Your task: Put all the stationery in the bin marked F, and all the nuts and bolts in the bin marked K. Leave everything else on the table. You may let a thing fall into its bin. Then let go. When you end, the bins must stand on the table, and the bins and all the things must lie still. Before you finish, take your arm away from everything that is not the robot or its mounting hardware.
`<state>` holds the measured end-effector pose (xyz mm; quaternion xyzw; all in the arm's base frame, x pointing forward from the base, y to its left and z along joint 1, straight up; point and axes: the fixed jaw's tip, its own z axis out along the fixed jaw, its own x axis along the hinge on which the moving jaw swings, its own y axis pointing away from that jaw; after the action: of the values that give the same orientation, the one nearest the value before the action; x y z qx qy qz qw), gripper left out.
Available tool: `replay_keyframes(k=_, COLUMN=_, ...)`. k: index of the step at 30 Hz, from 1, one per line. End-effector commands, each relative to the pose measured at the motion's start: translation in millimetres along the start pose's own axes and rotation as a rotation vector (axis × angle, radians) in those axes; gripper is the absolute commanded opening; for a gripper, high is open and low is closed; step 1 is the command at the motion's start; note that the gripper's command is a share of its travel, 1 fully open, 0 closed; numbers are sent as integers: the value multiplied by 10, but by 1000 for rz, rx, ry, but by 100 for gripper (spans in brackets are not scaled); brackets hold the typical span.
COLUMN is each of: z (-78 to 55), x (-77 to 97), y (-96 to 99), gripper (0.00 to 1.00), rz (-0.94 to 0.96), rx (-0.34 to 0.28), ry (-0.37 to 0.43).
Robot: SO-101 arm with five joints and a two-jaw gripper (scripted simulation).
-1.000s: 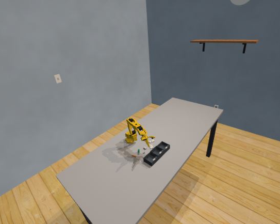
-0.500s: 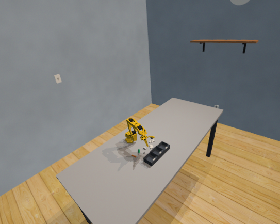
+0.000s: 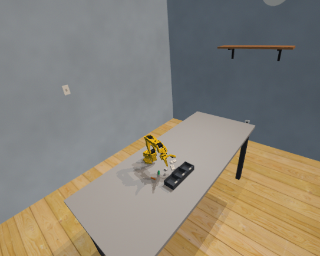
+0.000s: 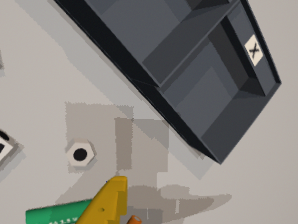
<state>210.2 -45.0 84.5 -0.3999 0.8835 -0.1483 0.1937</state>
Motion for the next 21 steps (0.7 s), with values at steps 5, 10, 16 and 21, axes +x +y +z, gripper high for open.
replay_keyframes(k=5, z=-192, x=-48, y=-94, gripper=100, rz=-47, rx=36, ry=-20)
replay_keyframes(k=10, z=-87, x=2, y=7, gripper=100, rz=-28, rx=-17, ry=7)
replay_keyframes(k=16, z=-115, x=-14, y=42, gripper=100, rz=35, rx=-36, ry=12)
replay_keyframes(k=21, z=-171, x=-43, y=106, gripper=100, rz=155, rx=-70, ry=25)
